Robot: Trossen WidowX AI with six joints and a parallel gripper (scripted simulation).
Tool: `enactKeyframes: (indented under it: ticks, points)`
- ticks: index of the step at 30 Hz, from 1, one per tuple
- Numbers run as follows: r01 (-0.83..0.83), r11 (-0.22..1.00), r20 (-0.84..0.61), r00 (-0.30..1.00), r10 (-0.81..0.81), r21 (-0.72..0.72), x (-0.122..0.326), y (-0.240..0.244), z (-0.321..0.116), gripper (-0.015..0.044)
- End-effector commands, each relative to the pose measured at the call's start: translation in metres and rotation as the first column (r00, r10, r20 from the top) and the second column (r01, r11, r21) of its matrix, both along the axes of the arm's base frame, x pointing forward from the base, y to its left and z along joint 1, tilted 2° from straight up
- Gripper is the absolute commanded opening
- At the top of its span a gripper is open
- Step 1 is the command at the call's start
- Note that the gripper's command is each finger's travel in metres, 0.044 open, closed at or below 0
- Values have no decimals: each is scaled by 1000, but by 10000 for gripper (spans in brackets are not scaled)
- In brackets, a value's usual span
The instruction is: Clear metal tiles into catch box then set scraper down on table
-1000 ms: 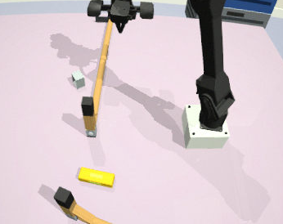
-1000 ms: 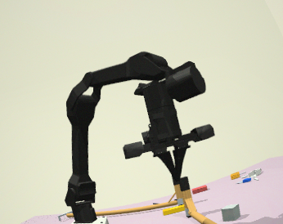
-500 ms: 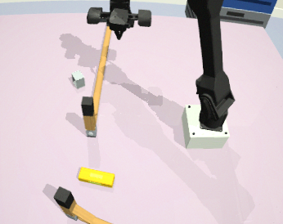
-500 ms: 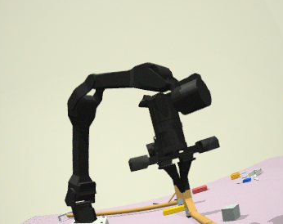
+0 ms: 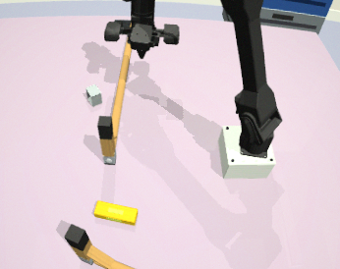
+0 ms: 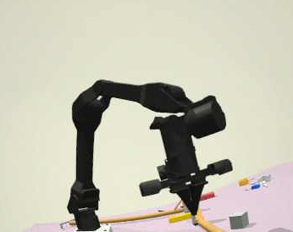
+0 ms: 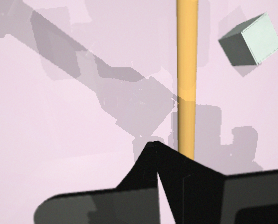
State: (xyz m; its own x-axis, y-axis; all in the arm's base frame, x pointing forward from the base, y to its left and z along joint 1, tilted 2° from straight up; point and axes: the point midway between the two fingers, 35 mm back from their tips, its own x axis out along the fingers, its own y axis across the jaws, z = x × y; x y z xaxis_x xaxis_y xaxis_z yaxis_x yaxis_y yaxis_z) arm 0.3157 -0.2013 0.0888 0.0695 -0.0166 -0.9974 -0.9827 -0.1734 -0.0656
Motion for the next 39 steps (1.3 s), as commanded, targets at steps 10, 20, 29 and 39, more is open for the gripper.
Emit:
enactKeyframes:
  ticks: [10, 20, 29, 39]
  points:
    - [2, 1000, -3, 1000, -2, 7, 1, 1, -35, 0]
    - [2, 1000, -3, 1000, -2, 7, 0, 3, -61, 0]
    - [2, 1000, -4, 1000, -2, 7, -2, 5, -83, 0]
    - [2, 1000, -4, 1000, -1, 7, 2, 5, -87, 0]
